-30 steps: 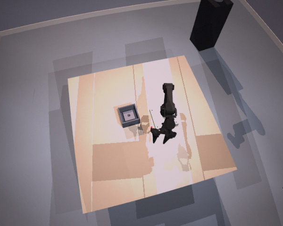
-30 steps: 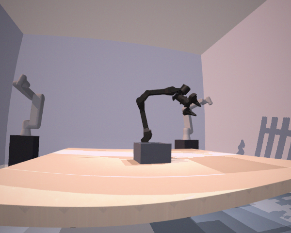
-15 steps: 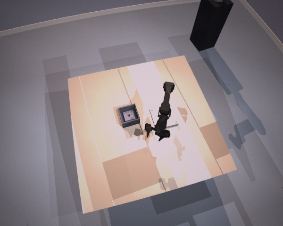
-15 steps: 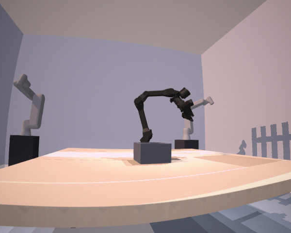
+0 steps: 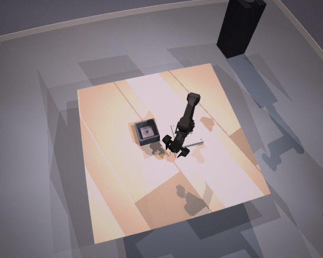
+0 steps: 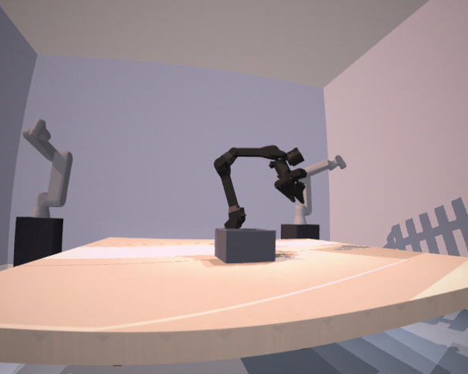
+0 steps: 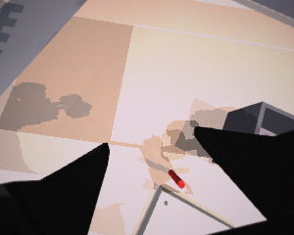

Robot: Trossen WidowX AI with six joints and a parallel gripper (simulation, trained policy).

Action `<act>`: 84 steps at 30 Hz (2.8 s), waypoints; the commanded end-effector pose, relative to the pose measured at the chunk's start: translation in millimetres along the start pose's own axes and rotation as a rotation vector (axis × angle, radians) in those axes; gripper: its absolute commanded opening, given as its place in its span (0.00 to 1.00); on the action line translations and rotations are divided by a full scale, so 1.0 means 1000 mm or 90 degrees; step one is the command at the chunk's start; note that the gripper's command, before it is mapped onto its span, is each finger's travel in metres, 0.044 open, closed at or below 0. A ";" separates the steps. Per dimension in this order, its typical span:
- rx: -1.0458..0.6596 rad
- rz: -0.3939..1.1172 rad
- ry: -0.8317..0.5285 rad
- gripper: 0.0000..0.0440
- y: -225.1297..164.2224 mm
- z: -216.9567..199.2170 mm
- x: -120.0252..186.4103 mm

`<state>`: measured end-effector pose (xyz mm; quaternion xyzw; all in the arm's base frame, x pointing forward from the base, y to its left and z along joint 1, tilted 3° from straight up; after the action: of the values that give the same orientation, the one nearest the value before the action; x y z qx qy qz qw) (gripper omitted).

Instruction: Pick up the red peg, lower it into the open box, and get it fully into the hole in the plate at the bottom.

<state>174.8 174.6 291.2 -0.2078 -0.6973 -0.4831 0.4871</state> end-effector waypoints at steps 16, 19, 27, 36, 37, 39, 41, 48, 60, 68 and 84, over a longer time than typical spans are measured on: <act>-0.368 0.146 -0.079 1.00 -0.038 -0.035 -0.025; -0.428 0.168 -0.099 1.00 -0.045 -0.040 -0.030; -0.590 0.217 -0.156 1.00 -0.064 -0.050 -0.048; -0.743 0.231 -0.199 1.00 -0.085 -0.054 -0.083; -0.756 0.229 -0.201 1.00 -0.088 -0.054 -0.088; -0.782 0.224 -0.203 1.00 -0.092 -0.054 -0.097; -0.805 0.217 -0.203 1.00 -0.097 -0.054 -0.105; -0.877 0.208 -0.206 0.87 -0.110 -0.054 -0.126; -0.939 0.257 -0.202 0.18 -0.118 -0.058 -0.130; -0.923 0.227 -0.200 0.00 -0.114 -0.066 -0.120; -0.842 0.128 -0.222 0.00 -0.096 -0.088 -0.077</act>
<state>176.1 71.6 174.9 -0.6079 -0.2926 -0.7146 0.1848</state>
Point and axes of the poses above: the point midway between the two fingers, 35 mm back from their tips, its own x axis back along the fingers, its own z axis across the jaws, y = z × x, the point moved 10 cm from there along x, back along the fingers, and after that the axes turned 1 degree about -x, right-handed, at the moved point
